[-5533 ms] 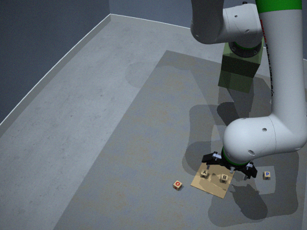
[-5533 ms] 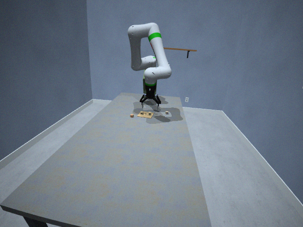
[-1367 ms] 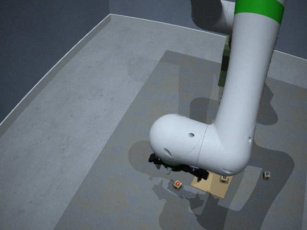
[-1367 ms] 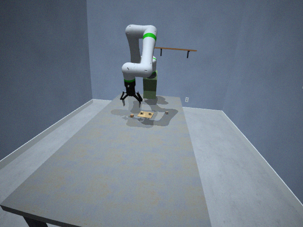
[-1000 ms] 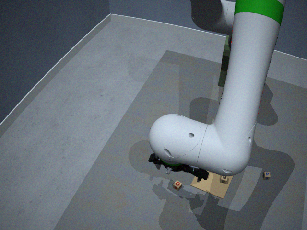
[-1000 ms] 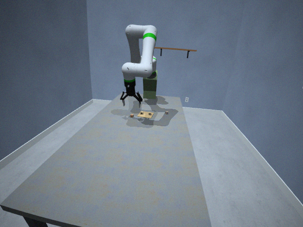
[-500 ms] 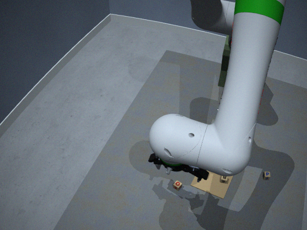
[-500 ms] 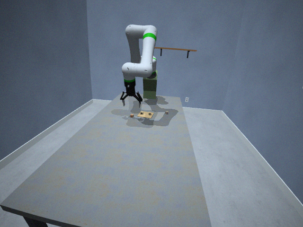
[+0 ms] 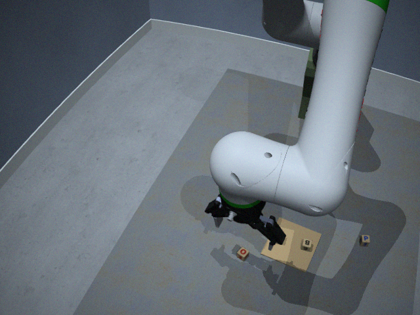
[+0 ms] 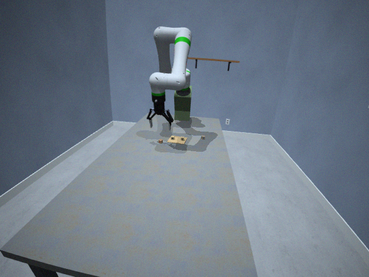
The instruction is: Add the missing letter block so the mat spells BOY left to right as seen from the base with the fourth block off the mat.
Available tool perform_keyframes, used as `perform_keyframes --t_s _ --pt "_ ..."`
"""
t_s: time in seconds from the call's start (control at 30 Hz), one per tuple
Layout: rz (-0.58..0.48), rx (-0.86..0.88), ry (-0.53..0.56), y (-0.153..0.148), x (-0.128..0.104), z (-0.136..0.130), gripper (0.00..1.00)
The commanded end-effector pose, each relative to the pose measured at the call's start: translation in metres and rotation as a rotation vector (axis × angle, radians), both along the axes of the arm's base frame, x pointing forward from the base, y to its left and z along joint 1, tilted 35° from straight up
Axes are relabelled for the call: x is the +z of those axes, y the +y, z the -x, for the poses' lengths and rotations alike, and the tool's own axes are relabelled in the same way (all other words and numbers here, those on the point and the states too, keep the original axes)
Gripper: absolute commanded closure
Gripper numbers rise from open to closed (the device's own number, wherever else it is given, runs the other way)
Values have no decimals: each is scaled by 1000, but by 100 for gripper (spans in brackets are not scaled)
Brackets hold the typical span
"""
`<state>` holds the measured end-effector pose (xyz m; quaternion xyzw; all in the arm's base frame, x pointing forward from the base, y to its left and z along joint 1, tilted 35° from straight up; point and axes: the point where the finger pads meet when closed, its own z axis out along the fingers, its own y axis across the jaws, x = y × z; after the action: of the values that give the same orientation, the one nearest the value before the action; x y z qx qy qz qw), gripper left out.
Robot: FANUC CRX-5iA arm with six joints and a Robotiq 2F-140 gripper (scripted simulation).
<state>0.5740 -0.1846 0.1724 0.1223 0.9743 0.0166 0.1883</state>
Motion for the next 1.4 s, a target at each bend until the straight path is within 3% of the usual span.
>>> perform_keyframes --t_s 0.0,0.1,0.23,0.97,1.37 --pt "-10 -86 -110 1 6 5 0" --pt "-15 -101 -129 1 8 7 0" --pt "-51 -180 -236 2 15 16 0" --pt "-55 -188 -242 2 15 16 0" --pt "-215 -480 -248 1 9 12 0"
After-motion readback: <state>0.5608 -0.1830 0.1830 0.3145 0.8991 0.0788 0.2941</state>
